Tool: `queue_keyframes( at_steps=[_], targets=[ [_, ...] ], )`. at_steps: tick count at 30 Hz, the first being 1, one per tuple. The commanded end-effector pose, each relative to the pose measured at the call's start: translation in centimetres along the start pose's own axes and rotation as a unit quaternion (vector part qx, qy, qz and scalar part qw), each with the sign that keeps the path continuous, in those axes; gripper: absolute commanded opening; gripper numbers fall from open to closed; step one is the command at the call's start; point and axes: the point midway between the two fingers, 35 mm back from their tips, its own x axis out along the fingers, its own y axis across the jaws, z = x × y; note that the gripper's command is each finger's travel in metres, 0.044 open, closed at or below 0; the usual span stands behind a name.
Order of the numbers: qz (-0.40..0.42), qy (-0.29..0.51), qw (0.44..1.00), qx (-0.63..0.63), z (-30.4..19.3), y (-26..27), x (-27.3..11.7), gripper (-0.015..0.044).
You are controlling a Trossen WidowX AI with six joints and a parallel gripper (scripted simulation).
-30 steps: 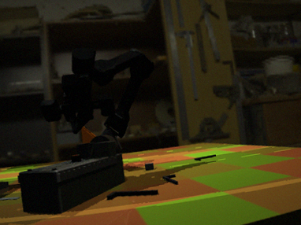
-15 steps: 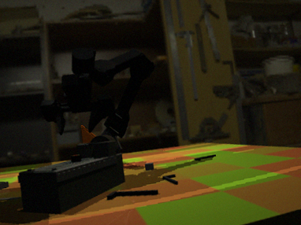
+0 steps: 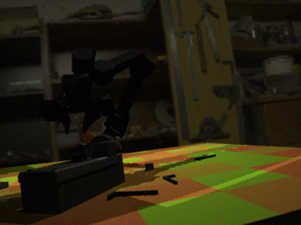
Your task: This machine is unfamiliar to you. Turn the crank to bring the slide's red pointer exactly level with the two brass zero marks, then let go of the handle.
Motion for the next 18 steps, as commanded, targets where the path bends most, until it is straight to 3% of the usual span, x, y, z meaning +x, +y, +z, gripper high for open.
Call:
queue_keyframes(
  at_steps=[1, 5, 18],
  targets=[
    [0.000, 0.000, 1.000, 0.000, 0.01, -0.02, -0.02, 0.0099],
    [0.000, 0.000, 1.000, 0.000, 0.01, -0.02, -0.02, 0.0000],
    [0.000, 0.000, 1.000, 0.000, 0.00, 0.01, 0.00, 0.0000]
  ],
)
